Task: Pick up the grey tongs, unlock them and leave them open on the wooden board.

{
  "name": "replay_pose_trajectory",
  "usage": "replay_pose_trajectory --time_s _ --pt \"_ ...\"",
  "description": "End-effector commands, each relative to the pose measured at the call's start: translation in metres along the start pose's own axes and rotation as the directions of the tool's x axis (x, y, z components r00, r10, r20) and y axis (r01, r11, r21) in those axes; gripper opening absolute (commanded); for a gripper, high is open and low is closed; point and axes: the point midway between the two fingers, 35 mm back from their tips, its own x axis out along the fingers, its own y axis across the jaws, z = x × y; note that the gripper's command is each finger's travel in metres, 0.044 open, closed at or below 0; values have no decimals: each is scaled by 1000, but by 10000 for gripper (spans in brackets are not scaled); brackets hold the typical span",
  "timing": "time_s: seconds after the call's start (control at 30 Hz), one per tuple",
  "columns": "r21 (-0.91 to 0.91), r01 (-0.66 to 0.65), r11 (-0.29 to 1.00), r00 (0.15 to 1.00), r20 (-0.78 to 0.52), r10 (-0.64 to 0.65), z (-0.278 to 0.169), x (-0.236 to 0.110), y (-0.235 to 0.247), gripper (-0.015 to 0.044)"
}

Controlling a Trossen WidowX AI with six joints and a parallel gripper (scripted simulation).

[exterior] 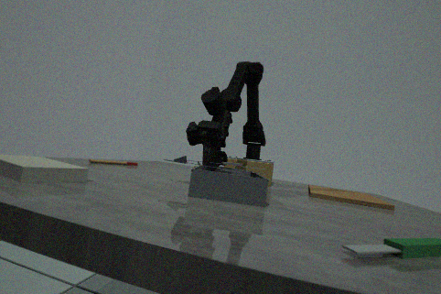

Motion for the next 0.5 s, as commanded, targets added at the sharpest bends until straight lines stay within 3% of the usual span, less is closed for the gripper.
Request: replay_pose_trajectory --time_s 0.0,0.47 --pt "4 9 1000 1000 2 -9 0 11 -3 260" --pt "4 9 1000 1000 2 -9 0 18 -4 260"
